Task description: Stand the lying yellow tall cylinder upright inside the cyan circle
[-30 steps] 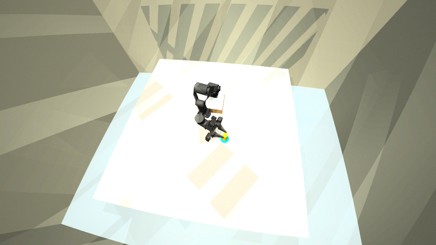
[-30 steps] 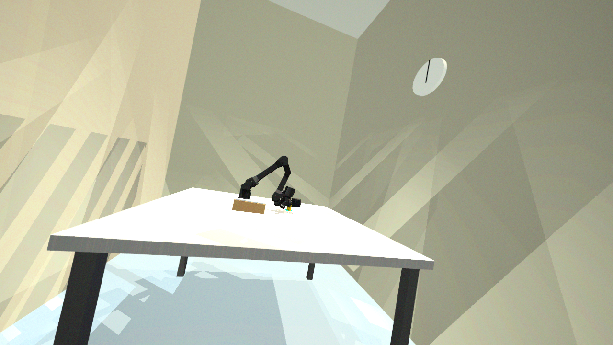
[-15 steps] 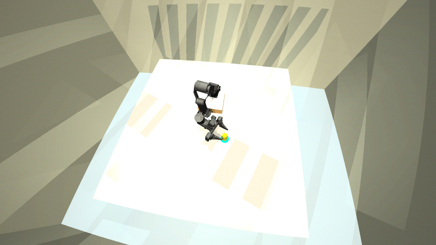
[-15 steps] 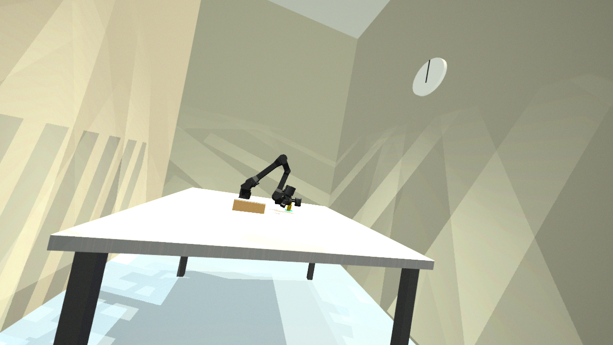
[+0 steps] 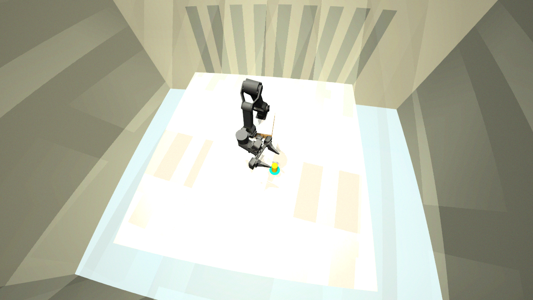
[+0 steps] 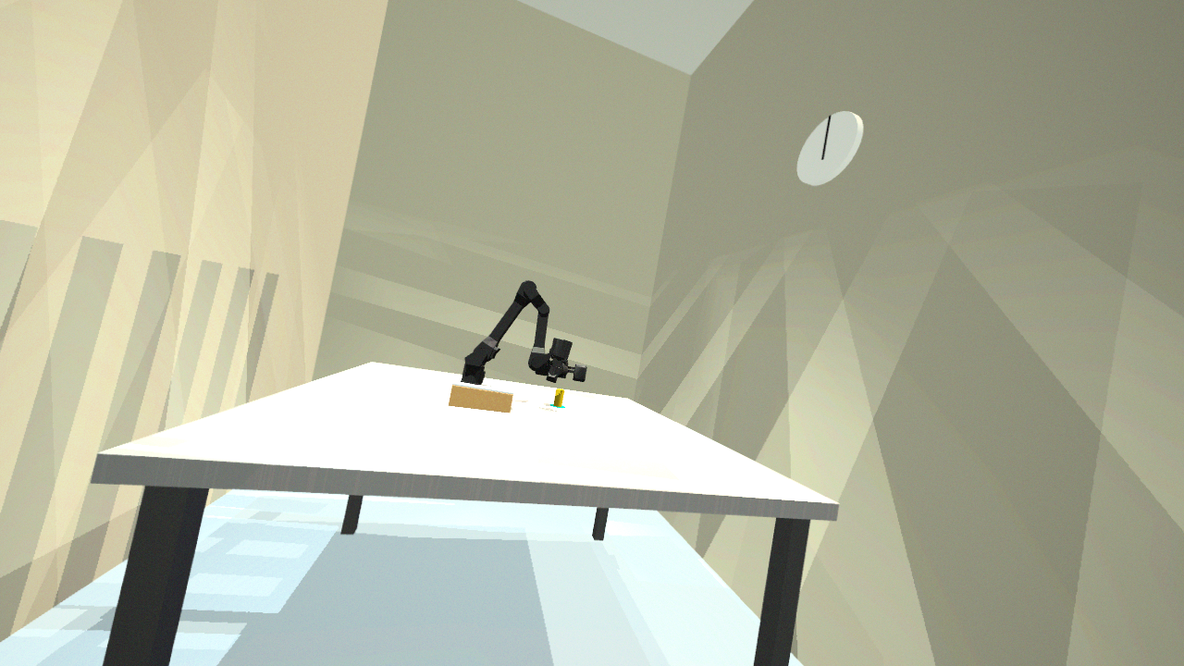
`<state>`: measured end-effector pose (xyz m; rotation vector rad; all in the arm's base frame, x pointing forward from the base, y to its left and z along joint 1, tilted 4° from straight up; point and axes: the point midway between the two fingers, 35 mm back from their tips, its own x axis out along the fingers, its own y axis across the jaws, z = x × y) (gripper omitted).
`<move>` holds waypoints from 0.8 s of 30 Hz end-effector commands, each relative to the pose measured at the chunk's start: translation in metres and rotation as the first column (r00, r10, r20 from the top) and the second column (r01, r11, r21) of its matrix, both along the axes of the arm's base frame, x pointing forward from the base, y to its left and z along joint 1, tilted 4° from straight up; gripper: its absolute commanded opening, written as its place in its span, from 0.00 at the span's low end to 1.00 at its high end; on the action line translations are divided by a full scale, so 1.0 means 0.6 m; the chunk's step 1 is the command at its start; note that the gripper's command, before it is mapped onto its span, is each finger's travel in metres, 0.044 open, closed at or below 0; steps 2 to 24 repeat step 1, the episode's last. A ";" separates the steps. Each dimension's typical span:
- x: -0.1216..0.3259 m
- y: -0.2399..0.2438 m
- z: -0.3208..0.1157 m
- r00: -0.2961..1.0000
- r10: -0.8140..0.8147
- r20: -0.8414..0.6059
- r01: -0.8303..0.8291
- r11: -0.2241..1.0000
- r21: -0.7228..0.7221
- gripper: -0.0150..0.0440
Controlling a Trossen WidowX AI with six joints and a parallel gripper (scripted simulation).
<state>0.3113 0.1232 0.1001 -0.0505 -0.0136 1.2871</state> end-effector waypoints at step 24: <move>-0.001 -0.001 0.010 1.000 -0.001 -0.025 0.001 1.000 0.007 0.93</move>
